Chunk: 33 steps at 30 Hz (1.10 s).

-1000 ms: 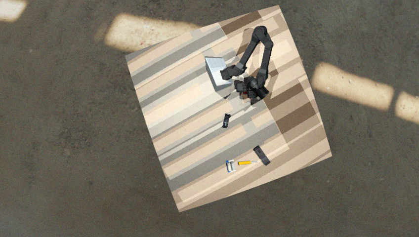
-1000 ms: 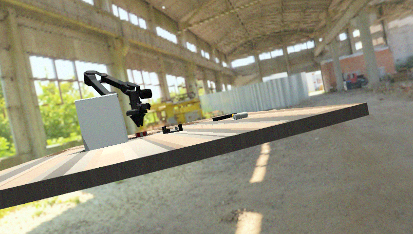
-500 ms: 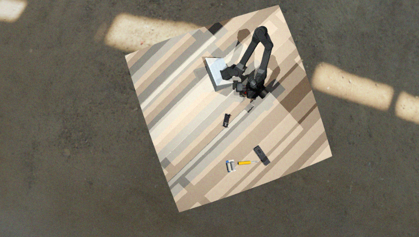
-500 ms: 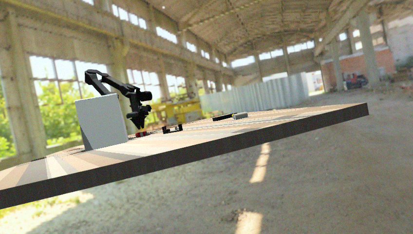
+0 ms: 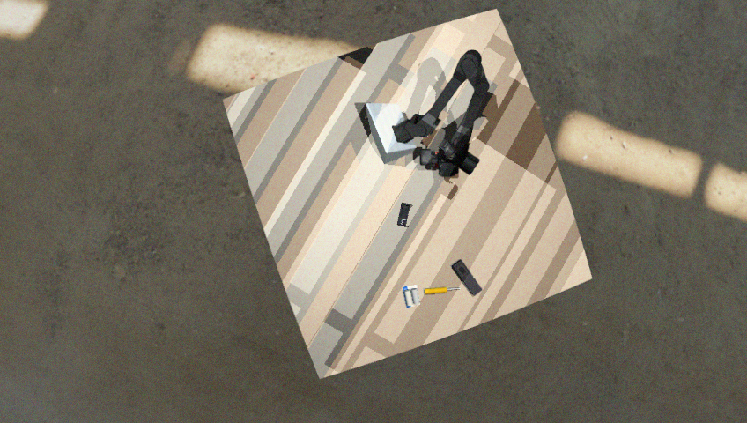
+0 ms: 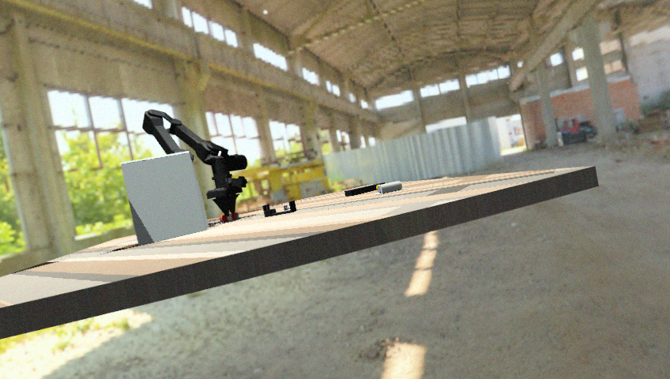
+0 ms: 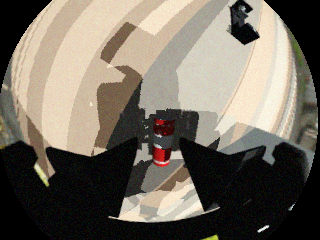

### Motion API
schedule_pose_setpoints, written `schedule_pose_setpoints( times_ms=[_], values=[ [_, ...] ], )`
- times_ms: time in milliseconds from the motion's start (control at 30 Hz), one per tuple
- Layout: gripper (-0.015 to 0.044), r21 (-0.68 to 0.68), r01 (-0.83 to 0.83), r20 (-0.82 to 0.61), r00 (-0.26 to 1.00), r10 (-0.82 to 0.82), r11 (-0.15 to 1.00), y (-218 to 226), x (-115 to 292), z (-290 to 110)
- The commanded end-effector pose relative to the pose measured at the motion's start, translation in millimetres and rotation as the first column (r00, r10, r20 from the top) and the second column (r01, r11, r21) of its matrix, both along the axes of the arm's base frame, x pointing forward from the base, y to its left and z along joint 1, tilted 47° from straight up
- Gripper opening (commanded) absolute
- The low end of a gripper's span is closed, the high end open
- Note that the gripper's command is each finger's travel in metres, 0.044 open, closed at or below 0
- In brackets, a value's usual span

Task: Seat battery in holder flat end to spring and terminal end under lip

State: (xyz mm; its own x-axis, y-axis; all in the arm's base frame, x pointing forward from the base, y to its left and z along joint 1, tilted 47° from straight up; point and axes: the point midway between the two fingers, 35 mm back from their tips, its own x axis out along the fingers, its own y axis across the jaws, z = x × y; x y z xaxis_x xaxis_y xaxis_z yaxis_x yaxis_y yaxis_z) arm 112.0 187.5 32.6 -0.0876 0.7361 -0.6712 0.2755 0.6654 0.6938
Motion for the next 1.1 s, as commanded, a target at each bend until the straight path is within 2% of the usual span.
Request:
schedule_pose_setpoints(
  times_ms=[0,233,300,833,1067],
  values=[
    [0.0249,-0.01,0.003,-0.017,1.0,-0.003,1.0,2.5,-4.7,-8.3],
    [0.0249,-0.006,0.007,-0.019,1.0,-0.007,1.0,8.8,-7.0,-13.4],
    [0.0196,-0.006,0.007,-0.019,1.0,-0.007,1.0,8.8,-7.0,-13.4],
    [0.009,-0.006,0.007,-0.019,1.0,-0.007,1.0,8.8,-7.0,-13.4],
    [0.0087,-0.012,0.005,-0.017,1.0,-0.005,1.0,-0.3,-3.6,-6.3]
  ],
)
